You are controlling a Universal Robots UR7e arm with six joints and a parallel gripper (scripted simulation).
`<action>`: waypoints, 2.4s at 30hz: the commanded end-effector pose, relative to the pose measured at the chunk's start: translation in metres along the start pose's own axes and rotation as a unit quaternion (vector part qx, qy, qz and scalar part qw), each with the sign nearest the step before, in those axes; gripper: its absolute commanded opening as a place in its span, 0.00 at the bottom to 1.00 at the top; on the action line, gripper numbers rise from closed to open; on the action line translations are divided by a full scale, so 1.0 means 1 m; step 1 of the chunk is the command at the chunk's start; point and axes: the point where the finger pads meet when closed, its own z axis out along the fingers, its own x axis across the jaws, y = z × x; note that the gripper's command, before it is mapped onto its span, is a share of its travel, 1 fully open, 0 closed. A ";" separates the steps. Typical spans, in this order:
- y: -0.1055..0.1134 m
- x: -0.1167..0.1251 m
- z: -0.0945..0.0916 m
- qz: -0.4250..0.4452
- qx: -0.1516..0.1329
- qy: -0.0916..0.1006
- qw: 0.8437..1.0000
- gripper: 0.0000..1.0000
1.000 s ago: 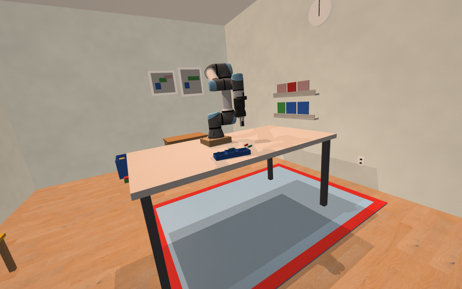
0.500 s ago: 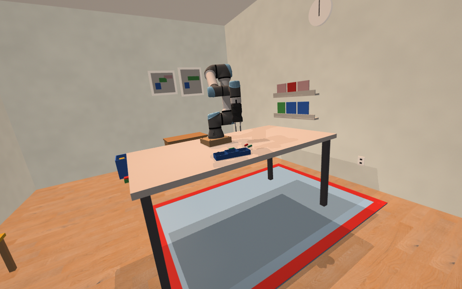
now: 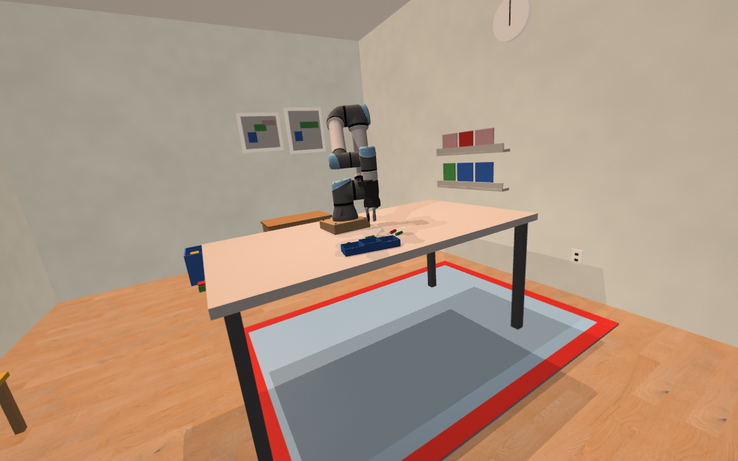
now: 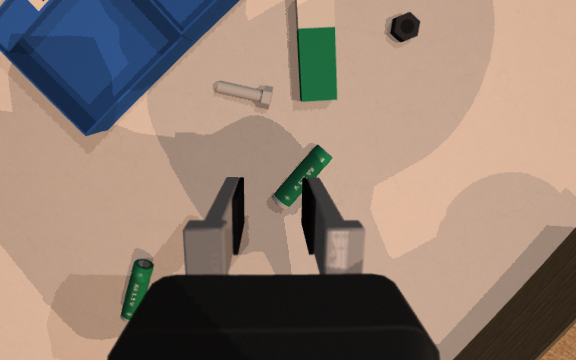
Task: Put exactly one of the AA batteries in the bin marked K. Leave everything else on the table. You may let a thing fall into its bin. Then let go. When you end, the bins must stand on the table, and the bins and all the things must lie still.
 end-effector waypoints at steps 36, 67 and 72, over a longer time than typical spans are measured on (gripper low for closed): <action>0.011 0.021 0.018 0.338 0.012 -0.009 0.941 0.60; 0.010 0.020 0.058 0.338 0.012 -0.009 0.941 0.60; 0.009 0.020 0.077 0.338 0.012 -0.009 0.941 0.60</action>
